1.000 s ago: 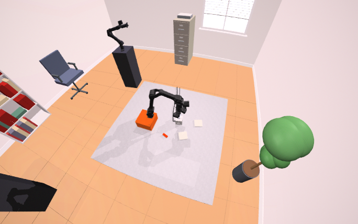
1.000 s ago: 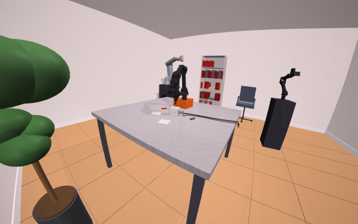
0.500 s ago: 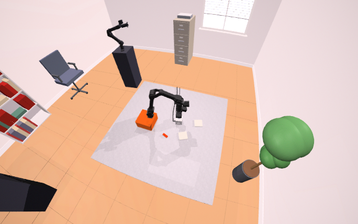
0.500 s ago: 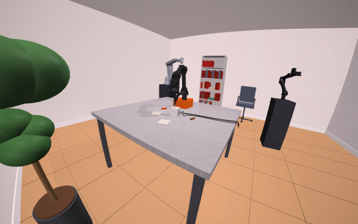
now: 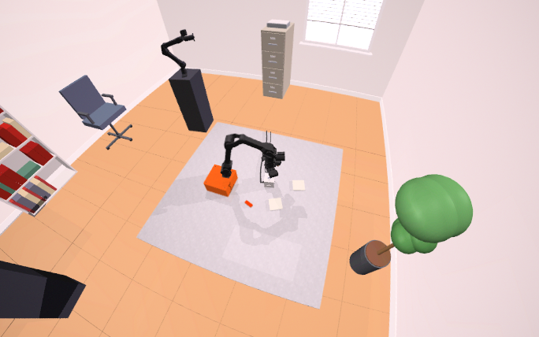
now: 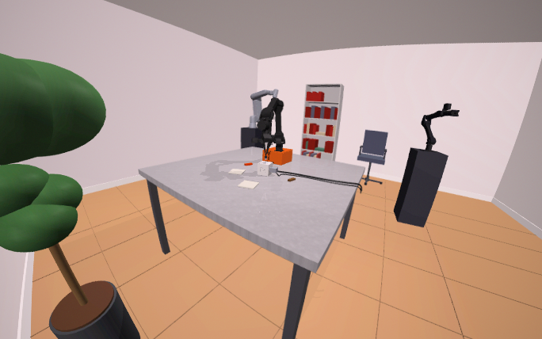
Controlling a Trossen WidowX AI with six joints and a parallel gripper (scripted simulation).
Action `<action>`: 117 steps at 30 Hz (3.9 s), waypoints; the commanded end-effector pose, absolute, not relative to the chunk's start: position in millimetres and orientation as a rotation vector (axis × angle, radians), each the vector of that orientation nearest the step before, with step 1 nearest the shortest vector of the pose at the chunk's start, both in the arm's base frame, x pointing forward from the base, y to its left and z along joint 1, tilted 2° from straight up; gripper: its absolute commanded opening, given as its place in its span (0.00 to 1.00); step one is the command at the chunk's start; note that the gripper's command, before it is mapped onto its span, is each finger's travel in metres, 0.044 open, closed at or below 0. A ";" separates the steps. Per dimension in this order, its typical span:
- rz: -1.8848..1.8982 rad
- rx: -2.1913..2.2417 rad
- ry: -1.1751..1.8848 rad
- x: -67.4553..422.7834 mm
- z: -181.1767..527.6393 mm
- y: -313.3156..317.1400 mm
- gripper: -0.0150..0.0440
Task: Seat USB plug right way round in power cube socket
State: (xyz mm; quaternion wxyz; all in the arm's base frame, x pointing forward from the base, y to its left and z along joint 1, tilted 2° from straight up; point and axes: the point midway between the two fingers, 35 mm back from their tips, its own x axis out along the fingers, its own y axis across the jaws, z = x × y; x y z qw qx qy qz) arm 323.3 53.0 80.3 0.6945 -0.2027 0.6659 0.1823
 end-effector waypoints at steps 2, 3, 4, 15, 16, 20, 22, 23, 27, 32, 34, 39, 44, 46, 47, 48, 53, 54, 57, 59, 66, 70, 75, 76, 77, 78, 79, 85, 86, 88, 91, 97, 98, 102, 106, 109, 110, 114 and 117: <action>0.491 -0.540 1.470 323.3 79.7 53.0 0.25; 0.511 -0.561 1.465 323.3 79.7 53.0 0.25; 0.531 -0.581 1.460 323.3 79.7 53.0 0.25; 0.748 -0.807 1.393 323.3 79.7 53.0 0.25; 0.768 -0.828 1.386 323.3 79.7 53.0 0.25; 0.846 -0.909 1.355 323.3 79.7 53.0 0.25; 0.885 -0.950 1.338 323.3 79.7 53.0 0.25; 0.904 -0.970 1.329 323.3 79.7 53.0 0.25; 0.982 -1.050 1.292 323.3 79.7 53.0 0.25; 1.078 -1.150 1.241 323.3 79.7 53.0 0.25; 1.116 -1.190 1.219 323.3 79.7 53.0 0.25; 1.211 -1.288 1.160 323.2 79.6 53.0 0.25; 1.259 -1.337 1.129 323.2 79.6 53.0 0.25; 1.259 -1.337 1.129 323.2 79.6 53.0 0.25; 1.259 -1.337 1.129 323.2 79.6 53.0 0.25; 1.259 -1.337 1.129 323.2 79.6 53.0 0.25; 1.259 -1.337 1.129 323.2 79.6 53.0 0.25; 1.259 -1.337 1.129 323.2 79.6 53.0 0.25; 1.254 -1.333 1.130 323.4 80.0 52.9 0.25; 1.253 -1.333 1.130 323.4 79.8 52.8 0.25; 1.252 -1.332 1.131 323.4 79.0 52.5 0.25; 1.252 -1.331 1.131 323.3 78.5 52.3 0.25; 1.251 -1.331 1.131 323.3 77.9 52.1 0.25; 1.251 -1.331 1.132 323.3 77.8 52.0 0.25; 1.251 -1.331 1.132 323.3 77.6 52.0 0.25; 1.251 -1.330 1.132 323.3 77.5 51.9 0.25; 1.251 -1.330 1.132 323.3 77.4 51.9 0.25; 1.250 -1.330 1.132 323.3 76.7 51.6 0.25; 1.250 -1.329 1.132 323.3 76.6 51.6 0.25; 1.250 -1.329 1.133 323.3 76.3 51.5 0.25; 1.249 -1.329 1.133 323.3 76.0 51.3 0.25; 1.248 -1.328 1.133 323.2 75.2 51.0 0.25; 1.248 -1.328 1.134 323.2 75.1 51.0 0.25; 1.248 -1.327 1.134 323.2 74.6 50.8 0.25; 1.247 -1.327 1.134 323.2 74.2 50.6 0.25; 1.247 -1.326 1.135 323.2 73.8 50.5 0.25; 1.247 -1.326 1.135 323.2 73.7 50.4 0.25; 1.246 -1.326 1.135 323.2 73.2 50.2 0.25; 1.246 -1.325 1.135 323.2 72.8 50.1 0.25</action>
